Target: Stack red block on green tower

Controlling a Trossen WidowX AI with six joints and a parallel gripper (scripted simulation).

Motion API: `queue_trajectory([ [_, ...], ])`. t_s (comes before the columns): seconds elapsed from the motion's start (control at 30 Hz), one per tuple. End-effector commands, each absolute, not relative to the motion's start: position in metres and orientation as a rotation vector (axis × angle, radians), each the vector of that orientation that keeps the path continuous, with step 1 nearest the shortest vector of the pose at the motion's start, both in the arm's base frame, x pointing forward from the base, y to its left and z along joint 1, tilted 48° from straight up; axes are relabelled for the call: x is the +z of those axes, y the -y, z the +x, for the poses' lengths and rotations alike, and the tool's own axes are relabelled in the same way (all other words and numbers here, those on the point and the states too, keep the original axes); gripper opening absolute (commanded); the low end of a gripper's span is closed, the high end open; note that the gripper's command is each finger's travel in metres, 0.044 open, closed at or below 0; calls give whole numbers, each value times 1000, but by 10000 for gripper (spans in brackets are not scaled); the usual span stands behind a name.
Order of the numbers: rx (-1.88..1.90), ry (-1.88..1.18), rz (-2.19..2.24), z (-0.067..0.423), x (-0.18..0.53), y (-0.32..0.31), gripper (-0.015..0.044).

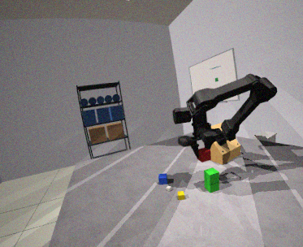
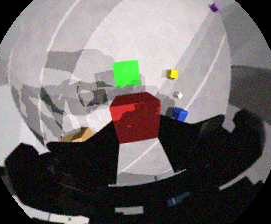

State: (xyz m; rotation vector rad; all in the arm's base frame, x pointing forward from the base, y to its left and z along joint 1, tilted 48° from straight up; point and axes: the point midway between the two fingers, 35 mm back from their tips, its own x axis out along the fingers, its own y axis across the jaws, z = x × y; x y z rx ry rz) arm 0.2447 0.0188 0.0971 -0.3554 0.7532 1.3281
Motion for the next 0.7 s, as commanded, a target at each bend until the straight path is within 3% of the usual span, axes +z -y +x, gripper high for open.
queue_trajectory([
  [0.0,1330,-753,-364,245,99,-16,0],
  [0.4,1330,-750,-363,259,142,-54,0],
  [0.67,1330,-750,-363,257,132,-53,0],
])
